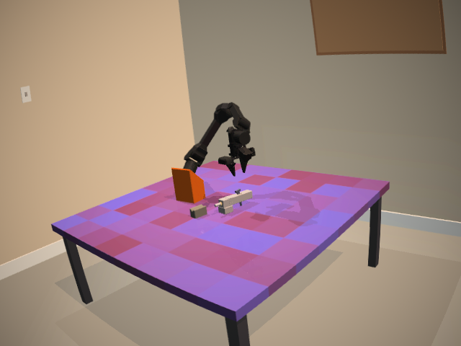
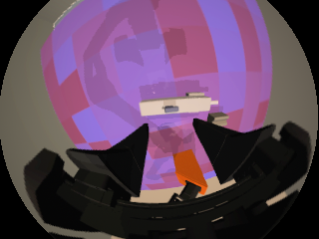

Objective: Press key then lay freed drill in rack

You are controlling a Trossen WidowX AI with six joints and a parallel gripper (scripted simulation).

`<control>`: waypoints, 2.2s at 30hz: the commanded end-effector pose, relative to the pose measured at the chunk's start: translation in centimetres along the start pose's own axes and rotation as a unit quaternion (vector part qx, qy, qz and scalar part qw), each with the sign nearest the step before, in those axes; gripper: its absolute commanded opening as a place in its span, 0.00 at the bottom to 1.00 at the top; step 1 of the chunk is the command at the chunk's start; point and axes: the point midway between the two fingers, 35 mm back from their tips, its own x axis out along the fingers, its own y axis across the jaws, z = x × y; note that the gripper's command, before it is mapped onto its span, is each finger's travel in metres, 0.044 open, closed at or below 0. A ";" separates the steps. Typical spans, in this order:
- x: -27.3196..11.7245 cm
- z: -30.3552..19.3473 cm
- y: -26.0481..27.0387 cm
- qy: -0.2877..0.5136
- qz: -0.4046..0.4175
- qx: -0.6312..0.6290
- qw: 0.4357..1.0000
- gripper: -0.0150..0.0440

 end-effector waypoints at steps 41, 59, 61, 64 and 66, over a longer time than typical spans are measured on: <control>8.7 -0.6 -16.3 0.006 0.000 -0.709 0.705 1.00; 10.4 -0.5 -15.9 0.006 0.000 -0.709 0.705 1.00; 10.7 -0.5 -15.8 0.006 0.000 -0.709 0.705 1.00; 11.2 -0.5 -15.6 0.006 0.000 -0.709 0.705 1.00; 11.5 -0.5 -15.6 0.006 0.000 -0.709 0.705 1.00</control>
